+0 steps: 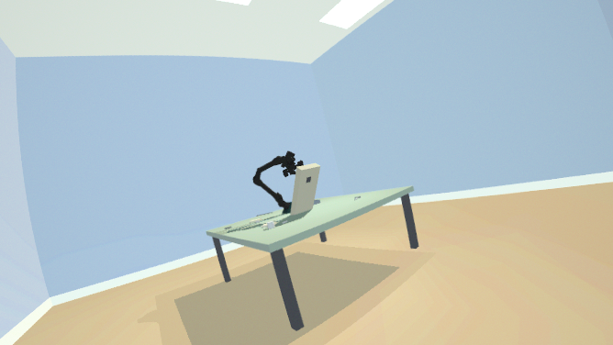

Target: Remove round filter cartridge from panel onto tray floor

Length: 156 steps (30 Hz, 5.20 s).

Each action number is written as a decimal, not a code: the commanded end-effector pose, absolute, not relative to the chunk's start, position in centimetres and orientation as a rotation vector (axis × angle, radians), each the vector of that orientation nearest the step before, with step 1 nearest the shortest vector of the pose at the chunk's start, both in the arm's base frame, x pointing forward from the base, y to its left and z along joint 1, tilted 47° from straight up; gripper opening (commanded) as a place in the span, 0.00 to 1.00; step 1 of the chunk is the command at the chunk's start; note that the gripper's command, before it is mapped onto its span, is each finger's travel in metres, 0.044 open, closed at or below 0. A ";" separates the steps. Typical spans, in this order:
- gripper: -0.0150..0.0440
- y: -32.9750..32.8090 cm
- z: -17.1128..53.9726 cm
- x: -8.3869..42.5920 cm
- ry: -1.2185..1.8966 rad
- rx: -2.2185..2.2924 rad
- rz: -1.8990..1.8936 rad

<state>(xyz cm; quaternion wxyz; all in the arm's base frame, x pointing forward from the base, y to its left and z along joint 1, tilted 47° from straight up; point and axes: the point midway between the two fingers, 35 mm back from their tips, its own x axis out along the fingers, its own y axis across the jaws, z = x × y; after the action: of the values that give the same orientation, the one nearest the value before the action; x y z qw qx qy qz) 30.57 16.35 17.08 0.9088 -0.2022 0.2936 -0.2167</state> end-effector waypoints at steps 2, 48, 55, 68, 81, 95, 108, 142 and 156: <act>0.65 18.5 18.9 31.1 0.604 -0.415 -0.446; 0.77 11.1 11.1 27.4 1.094 -0.686 -0.513; 0.77 10.4 10.5 27.7 1.093 -0.686 -0.515; 0.62 10.7 10.6 27.6 1.096 -0.680 -0.514; 0.25 11.5 11.6 28.8 1.092 -0.686 -0.516; 0.25 17.0 16.7 26.7 1.039 -0.683 -0.400; 0.25 20.3 15.4 26.5 1.040 -0.689 -0.398; 0.25 30.6 0.9 18.1 1.411 -1.053 0.306; 0.25 32.6 -2.1 14.2 1.455 -1.147 0.596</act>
<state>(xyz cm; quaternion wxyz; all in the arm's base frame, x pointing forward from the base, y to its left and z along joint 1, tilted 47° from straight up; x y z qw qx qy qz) 15.11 32.47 -1.58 0.5724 -0.4843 0.6172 0.2385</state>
